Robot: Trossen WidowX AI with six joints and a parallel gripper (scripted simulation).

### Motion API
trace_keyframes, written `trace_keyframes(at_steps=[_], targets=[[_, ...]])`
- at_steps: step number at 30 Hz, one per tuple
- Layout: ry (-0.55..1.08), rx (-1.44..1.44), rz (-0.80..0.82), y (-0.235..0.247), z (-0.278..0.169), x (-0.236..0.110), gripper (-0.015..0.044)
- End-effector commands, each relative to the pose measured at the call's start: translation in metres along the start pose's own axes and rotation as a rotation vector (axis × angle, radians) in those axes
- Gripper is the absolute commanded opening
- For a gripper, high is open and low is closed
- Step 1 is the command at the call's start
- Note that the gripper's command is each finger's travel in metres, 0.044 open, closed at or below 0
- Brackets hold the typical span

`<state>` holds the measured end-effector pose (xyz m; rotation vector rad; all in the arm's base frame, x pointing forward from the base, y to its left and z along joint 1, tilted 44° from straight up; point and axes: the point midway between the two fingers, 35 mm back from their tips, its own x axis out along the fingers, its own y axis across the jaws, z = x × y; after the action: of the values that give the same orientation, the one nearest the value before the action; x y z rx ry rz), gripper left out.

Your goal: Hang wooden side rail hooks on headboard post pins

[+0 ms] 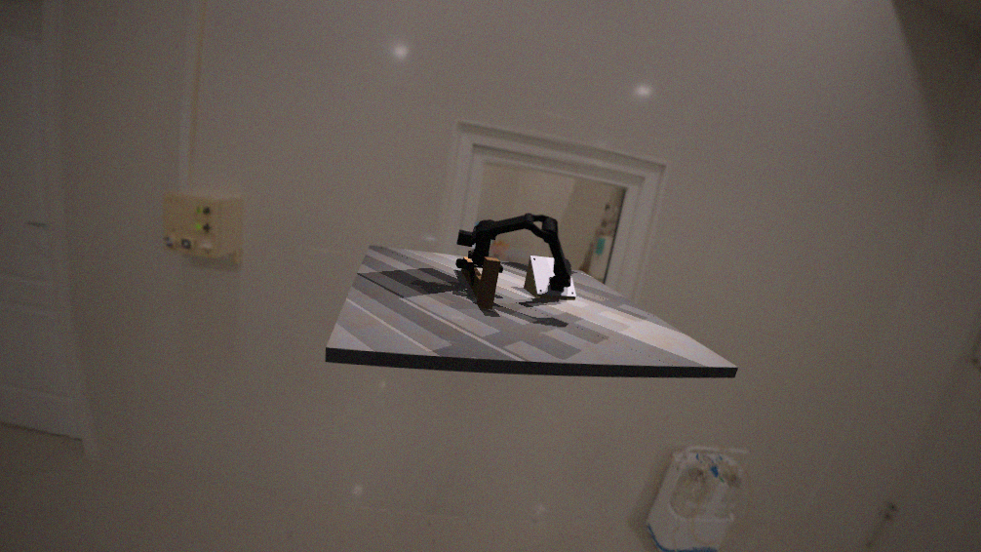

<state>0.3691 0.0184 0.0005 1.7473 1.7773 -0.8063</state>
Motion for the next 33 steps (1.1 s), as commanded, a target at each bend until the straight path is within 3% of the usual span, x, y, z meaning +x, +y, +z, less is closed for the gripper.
trace_keyframes(at_steps=[1, 33], targets=[[0.001, 0.016, 0.003, -0.0005, 0.0016, -0.0034, 0.0], [0.001, 0.016, 0.003, -0.0005, 0.0016, -0.0087, 0.0]])
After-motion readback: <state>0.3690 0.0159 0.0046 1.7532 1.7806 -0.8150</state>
